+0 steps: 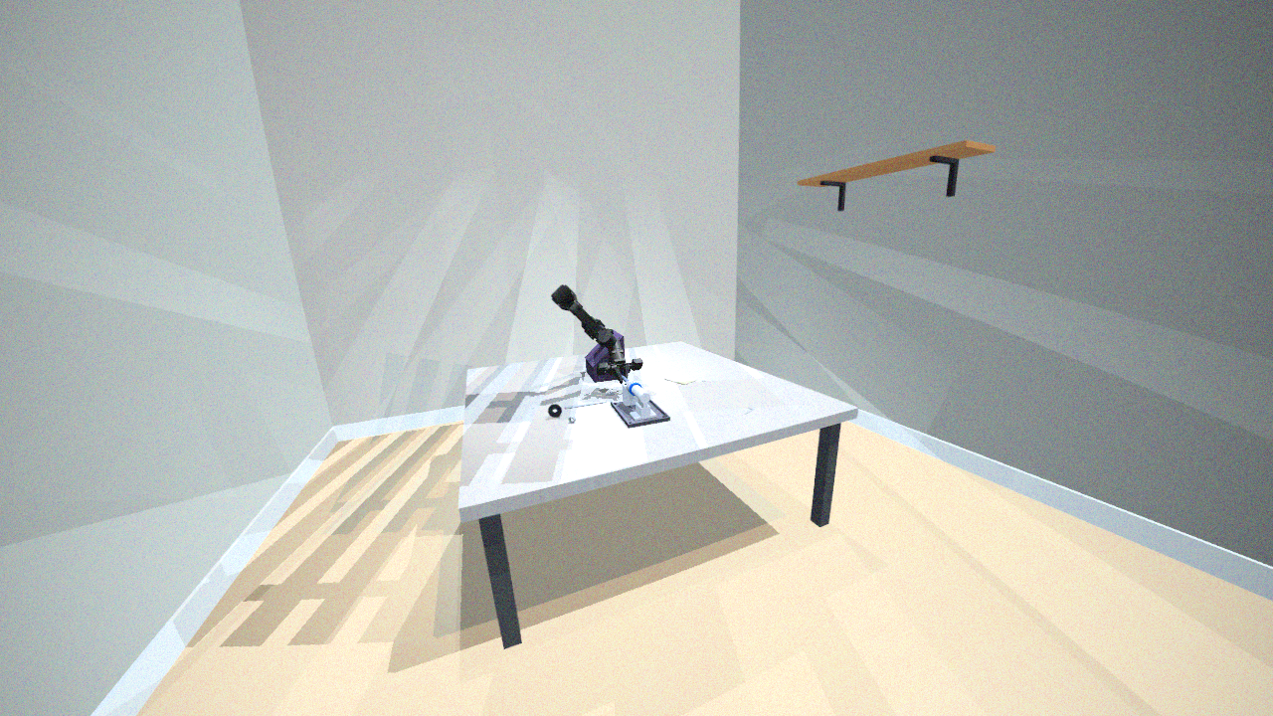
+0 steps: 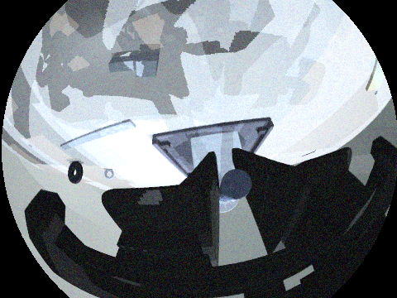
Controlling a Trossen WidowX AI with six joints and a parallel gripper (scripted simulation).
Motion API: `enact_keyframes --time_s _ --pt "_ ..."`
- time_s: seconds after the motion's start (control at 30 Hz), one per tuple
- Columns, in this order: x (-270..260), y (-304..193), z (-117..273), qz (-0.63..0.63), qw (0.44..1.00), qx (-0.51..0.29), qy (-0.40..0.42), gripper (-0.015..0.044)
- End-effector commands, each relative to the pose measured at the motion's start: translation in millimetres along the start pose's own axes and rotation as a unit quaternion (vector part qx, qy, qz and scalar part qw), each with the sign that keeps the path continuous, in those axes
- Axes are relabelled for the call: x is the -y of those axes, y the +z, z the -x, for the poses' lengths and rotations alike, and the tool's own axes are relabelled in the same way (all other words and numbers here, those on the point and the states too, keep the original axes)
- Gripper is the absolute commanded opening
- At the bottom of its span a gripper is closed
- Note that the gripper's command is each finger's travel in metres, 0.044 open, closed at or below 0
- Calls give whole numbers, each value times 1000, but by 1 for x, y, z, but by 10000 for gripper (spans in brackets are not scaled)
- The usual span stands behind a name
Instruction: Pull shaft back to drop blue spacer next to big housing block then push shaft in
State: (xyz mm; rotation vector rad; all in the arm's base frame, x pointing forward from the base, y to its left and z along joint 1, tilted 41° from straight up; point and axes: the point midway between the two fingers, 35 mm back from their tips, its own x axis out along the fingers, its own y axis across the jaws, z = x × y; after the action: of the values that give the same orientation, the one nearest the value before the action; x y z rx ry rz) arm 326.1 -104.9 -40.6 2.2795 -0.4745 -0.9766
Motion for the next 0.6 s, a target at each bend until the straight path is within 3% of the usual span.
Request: enact_keyframes --time_s 0.0,0.57 --pt "0 2 1 2 1000 1 0 0" --pt "0 3 2 2 1000 1 0 0"
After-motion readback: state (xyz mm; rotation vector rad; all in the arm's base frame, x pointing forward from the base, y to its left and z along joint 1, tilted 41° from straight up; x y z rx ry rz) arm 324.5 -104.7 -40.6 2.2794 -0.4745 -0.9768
